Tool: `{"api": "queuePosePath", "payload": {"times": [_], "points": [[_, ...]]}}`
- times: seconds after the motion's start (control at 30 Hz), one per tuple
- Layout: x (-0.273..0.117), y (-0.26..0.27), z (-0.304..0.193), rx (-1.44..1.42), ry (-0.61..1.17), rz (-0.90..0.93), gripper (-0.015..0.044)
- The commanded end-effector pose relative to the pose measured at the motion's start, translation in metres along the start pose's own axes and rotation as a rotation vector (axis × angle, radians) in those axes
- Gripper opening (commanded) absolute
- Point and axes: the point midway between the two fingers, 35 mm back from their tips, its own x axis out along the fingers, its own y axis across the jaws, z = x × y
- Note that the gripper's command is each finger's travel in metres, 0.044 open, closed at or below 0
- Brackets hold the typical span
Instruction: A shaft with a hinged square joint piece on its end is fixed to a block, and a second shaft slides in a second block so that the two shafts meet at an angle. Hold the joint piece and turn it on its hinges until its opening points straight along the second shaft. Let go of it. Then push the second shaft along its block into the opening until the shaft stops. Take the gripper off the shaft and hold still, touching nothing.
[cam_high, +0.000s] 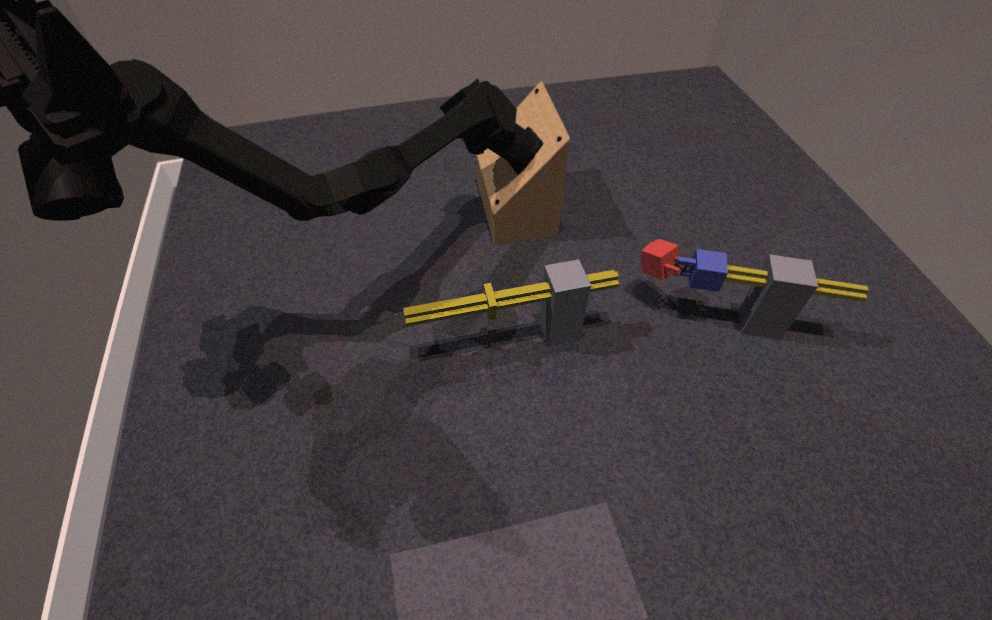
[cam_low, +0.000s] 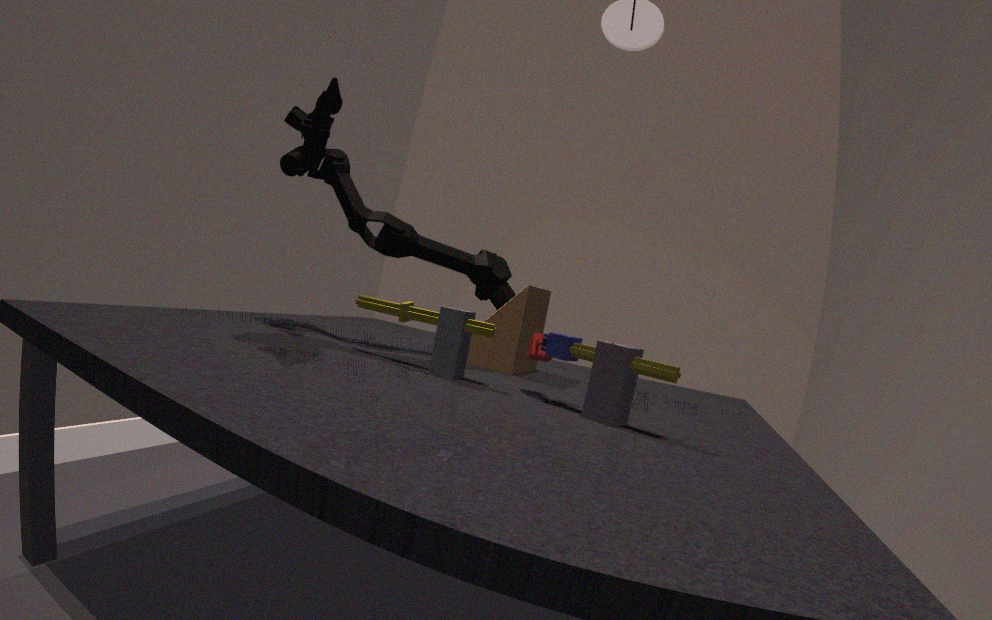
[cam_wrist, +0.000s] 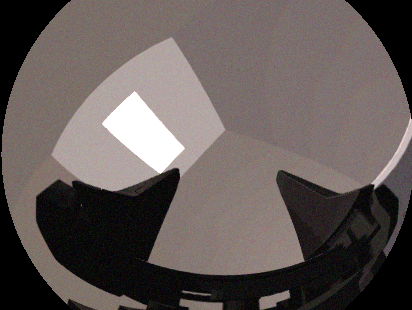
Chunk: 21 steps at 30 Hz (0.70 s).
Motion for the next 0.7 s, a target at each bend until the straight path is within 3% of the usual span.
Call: {"api": "queuePosePath", "payload": {"times": [0.0,0.67], "points": [[-0.008,0.030,-0.007,-0.056,-0.040,0.007,0.0440],[-0.026,0.171,-0.081,-0.377,-0.201,0.052,0.0440]]}}
